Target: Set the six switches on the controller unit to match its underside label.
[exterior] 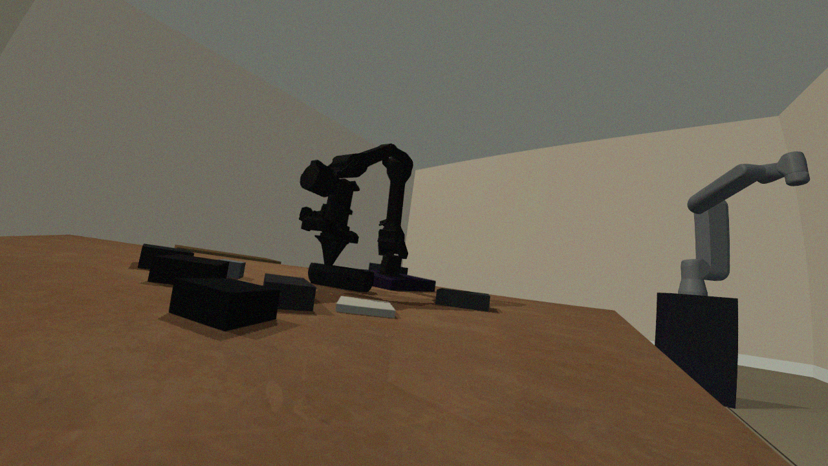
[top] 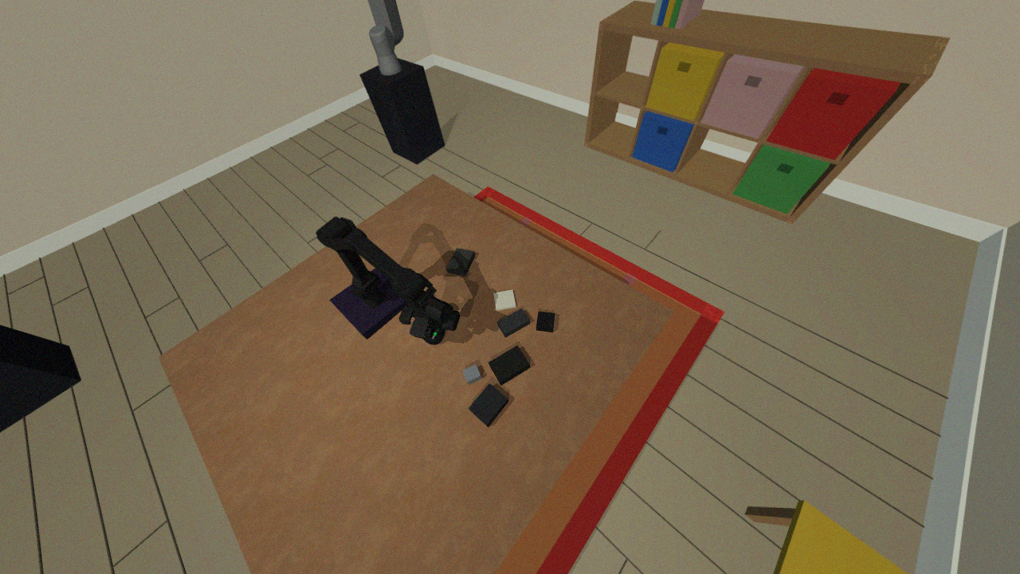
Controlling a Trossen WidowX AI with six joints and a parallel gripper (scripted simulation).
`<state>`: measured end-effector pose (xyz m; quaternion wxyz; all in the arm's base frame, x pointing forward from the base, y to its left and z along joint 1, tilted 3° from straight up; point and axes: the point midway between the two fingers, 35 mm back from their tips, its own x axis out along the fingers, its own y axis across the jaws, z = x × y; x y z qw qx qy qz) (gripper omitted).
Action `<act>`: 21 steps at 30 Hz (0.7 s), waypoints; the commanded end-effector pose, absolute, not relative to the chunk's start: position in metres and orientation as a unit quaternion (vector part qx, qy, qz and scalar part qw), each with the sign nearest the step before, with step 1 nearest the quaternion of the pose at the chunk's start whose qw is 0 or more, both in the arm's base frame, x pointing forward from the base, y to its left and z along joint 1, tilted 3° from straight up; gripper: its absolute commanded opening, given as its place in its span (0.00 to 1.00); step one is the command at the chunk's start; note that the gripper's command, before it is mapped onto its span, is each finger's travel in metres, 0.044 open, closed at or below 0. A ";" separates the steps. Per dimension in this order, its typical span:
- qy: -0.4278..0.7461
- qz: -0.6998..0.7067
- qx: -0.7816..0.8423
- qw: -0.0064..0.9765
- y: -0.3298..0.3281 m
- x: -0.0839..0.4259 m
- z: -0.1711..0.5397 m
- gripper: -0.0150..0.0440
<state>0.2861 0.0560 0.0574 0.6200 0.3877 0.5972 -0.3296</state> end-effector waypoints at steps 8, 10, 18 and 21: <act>0.598 -0.331 0.387 0.619 0.055 0.285 0.066 0.25; 0.597 -0.331 0.387 0.619 0.054 0.284 0.091 0.25; 0.597 -0.332 0.388 0.619 0.048 0.285 0.101 0.25; 0.597 -0.332 0.387 0.620 0.035 0.291 0.100 0.25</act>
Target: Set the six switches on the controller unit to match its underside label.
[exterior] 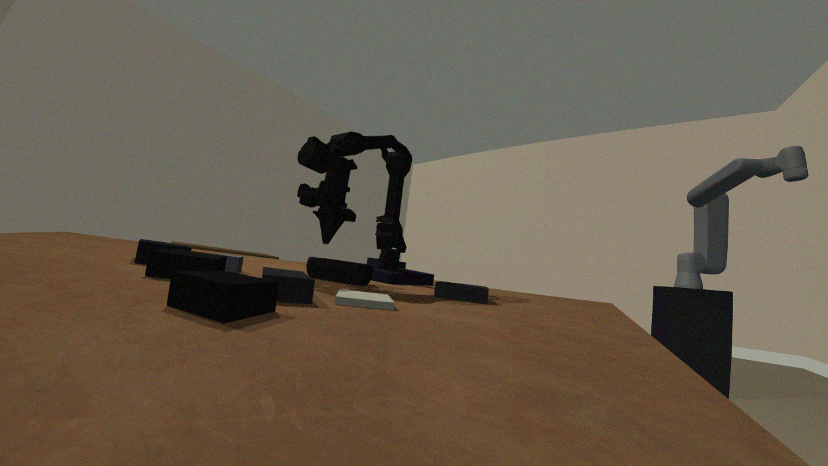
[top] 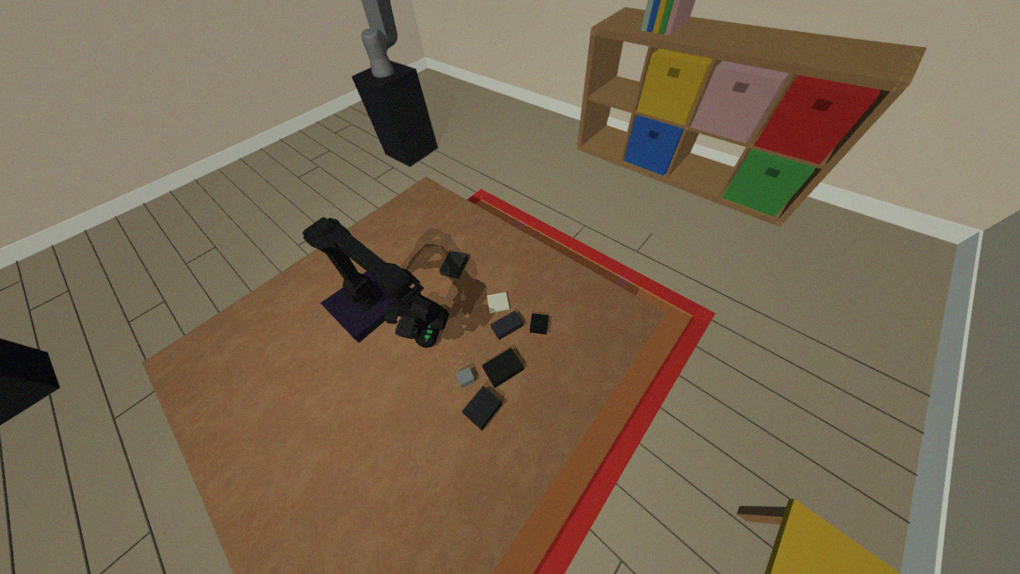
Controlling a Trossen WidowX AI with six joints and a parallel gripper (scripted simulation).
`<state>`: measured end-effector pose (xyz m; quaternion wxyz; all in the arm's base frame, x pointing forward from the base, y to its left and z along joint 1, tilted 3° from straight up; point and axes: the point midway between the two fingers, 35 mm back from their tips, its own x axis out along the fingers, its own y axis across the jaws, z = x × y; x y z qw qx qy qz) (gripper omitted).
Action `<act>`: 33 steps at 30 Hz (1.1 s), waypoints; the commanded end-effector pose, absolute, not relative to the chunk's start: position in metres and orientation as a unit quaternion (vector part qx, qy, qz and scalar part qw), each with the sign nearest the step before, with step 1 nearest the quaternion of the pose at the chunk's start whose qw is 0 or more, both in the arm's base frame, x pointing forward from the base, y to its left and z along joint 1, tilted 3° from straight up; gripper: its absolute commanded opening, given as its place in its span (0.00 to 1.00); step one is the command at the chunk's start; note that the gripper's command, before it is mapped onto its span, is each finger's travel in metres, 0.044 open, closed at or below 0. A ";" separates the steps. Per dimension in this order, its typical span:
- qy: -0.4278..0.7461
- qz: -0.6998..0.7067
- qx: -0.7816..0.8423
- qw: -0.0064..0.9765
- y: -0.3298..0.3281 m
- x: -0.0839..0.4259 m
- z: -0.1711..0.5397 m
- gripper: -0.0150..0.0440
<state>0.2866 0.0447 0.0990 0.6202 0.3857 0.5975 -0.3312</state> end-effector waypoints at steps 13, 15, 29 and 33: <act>0.597 -0.332 0.387 0.620 0.036 0.293 0.084 0.25; 0.597 -0.332 0.387 0.620 0.036 0.294 0.081 0.25; 0.597 -0.332 0.387 0.619 0.038 0.295 0.062 0.25; 0.597 -0.332 0.387 0.619 0.038 0.295 0.056 0.25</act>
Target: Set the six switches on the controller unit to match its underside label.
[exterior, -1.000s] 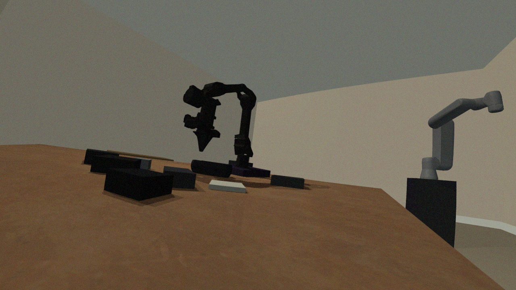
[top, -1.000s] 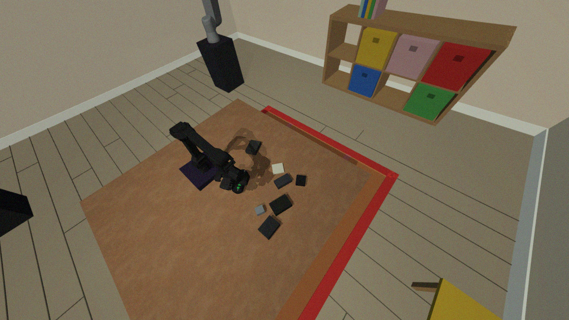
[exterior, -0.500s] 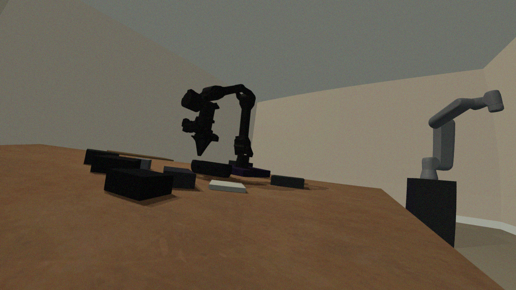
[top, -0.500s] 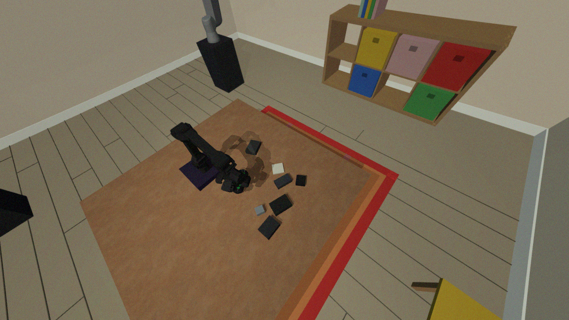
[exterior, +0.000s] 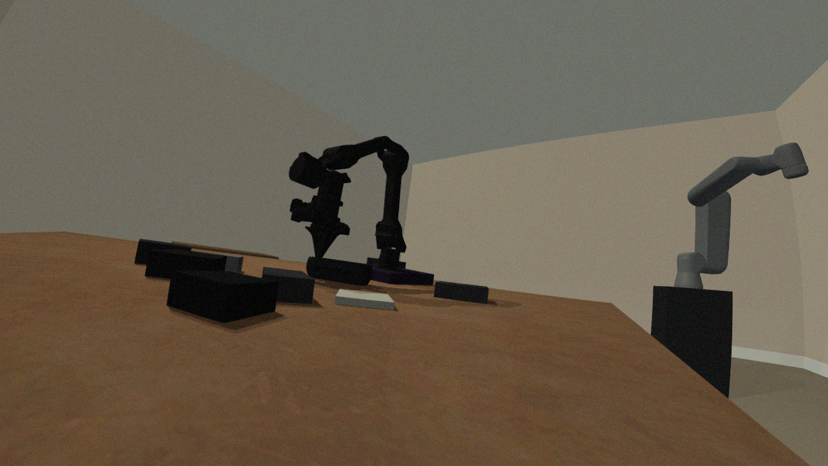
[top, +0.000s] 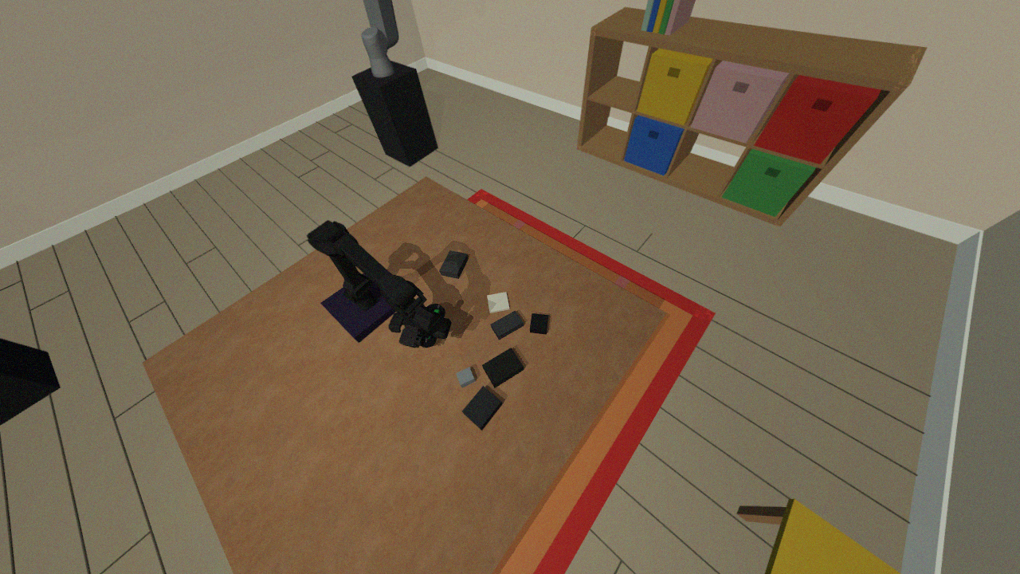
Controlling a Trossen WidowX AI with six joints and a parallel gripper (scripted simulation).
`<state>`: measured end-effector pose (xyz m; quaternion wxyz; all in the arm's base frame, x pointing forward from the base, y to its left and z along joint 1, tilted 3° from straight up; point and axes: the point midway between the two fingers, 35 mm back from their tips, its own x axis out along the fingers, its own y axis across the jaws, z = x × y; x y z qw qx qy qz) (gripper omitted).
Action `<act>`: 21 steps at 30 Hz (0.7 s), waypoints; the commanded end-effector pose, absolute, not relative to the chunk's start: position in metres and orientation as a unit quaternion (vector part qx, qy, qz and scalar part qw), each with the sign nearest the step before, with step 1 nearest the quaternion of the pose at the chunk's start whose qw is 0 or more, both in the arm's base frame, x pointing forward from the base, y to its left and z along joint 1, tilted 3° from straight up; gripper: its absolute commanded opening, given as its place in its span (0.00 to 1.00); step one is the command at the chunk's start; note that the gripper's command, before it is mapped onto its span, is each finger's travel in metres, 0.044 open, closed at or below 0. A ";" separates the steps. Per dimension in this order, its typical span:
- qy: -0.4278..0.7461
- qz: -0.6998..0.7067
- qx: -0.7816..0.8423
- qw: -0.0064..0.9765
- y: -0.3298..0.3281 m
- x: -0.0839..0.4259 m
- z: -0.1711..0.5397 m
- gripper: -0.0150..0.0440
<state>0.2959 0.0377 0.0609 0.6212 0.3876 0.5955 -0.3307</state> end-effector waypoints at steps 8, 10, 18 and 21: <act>0.597 -0.332 0.387 0.619 0.038 0.295 0.056 0.25; 0.597 -0.332 0.387 0.619 0.038 0.295 0.056 0.25; 0.597 -0.332 0.387 0.620 0.037 0.294 0.078 0.25; 0.597 -0.332 0.387 0.620 0.036 0.292 0.100 0.25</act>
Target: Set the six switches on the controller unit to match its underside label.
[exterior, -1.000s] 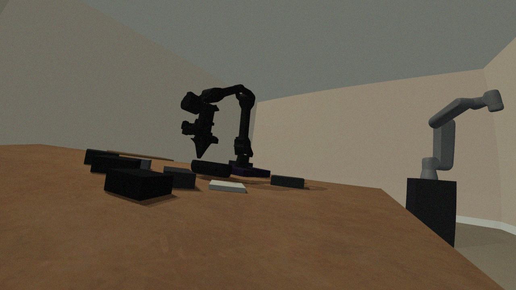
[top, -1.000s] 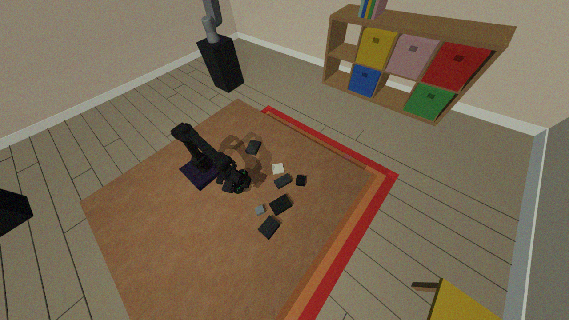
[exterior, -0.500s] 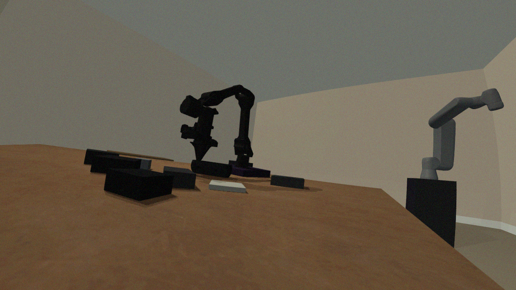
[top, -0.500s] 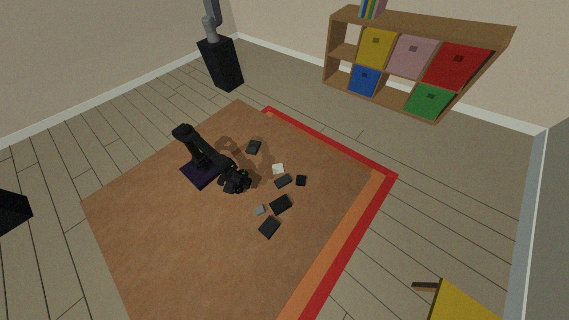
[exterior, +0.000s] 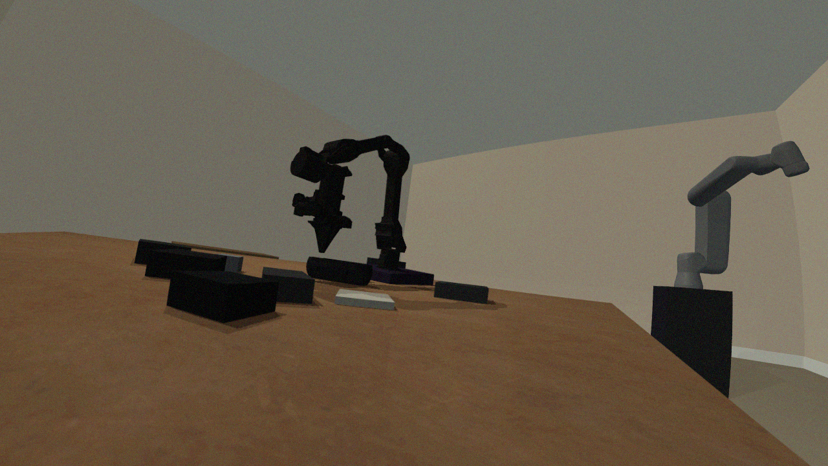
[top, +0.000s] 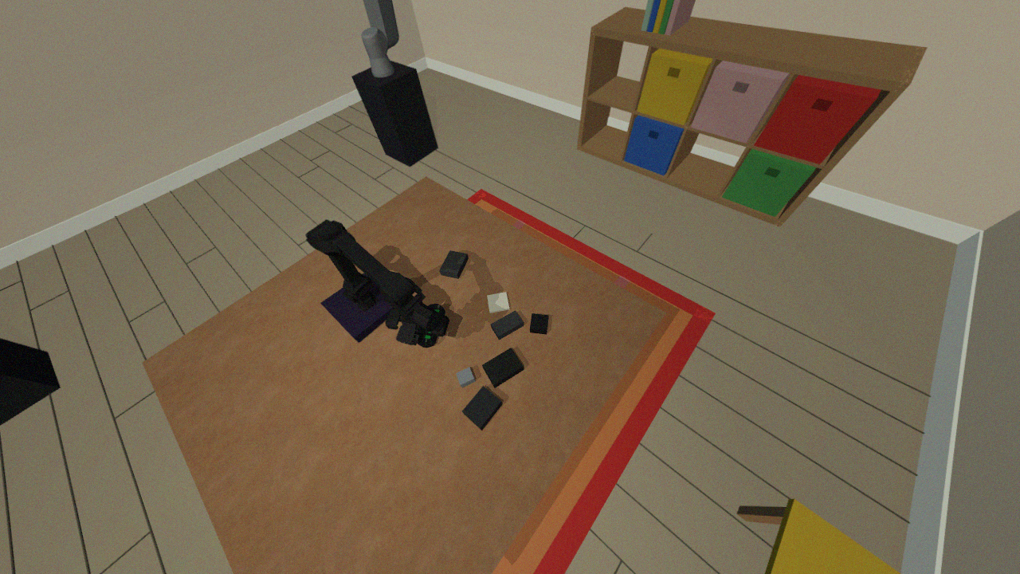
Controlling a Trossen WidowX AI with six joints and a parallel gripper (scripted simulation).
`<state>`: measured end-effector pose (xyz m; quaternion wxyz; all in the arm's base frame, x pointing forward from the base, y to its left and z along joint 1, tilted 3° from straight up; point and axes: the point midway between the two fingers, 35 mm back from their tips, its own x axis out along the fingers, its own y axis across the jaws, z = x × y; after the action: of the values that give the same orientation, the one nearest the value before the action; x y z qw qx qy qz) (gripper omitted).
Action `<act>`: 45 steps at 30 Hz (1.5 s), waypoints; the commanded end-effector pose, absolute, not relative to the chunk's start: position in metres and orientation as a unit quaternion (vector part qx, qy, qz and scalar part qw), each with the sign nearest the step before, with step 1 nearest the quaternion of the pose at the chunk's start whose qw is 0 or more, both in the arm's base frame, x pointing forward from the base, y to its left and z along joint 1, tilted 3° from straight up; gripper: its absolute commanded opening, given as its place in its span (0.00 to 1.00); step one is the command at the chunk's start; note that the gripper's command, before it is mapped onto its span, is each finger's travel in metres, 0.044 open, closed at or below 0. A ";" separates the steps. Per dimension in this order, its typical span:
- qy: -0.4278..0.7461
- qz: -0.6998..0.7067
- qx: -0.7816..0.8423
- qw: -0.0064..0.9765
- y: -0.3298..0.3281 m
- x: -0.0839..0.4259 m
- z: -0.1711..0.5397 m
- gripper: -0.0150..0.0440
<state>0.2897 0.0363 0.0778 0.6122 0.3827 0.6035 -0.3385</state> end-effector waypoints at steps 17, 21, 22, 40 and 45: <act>0.598 -0.331 0.388 0.618 0.075 0.259 0.104 0.25; 0.597 -0.329 0.388 0.620 0.075 0.258 0.104 0.25; 0.597 -0.329 0.388 0.620 0.075 0.258 0.104 0.25; 0.598 -0.332 0.388 0.618 0.073 0.255 0.101 0.25; 0.599 -0.333 0.387 0.617 0.059 0.229 0.078 0.25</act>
<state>0.2446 0.0664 0.0913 0.6198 0.3887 0.5961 -0.3307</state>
